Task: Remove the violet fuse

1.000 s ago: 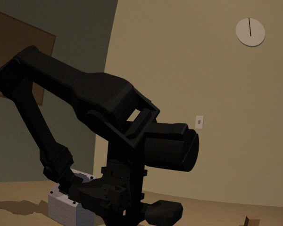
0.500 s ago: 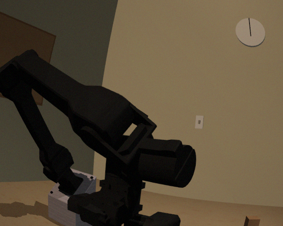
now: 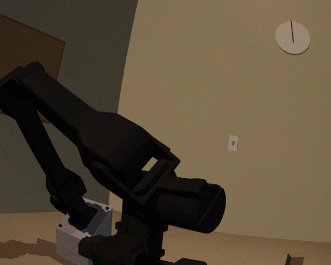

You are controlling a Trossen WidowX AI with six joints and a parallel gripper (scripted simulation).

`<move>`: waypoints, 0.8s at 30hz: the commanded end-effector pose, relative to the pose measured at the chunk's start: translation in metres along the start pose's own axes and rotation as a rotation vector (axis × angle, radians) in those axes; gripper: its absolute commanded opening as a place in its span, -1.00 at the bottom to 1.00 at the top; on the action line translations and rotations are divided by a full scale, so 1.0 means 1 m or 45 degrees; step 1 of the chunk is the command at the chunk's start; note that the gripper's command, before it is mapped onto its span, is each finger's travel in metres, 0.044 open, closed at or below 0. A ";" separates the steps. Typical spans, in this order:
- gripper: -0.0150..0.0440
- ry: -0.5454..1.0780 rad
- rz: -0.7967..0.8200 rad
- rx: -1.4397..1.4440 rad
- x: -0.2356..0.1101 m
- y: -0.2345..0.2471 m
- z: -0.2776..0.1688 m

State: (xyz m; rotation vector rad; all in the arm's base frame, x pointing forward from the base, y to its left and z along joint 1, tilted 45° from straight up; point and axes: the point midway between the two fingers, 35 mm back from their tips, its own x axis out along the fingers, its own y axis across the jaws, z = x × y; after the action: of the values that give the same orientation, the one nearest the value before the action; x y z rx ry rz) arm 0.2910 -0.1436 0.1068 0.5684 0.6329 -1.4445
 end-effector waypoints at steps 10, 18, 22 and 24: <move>0.63 0.005 0.000 -0.004 -0.025 0.001 -0.001; 0.63 0.006 0.000 -0.006 -0.037 0.000 -0.001; 0.63 0.006 0.000 -0.006 -0.037 0.000 -0.001; 0.63 0.010 0.001 -0.012 -0.037 0.000 -0.002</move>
State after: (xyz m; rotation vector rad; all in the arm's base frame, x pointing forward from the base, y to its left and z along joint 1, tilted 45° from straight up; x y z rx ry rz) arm 0.2905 -0.1161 0.1310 0.5671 0.6452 -1.4387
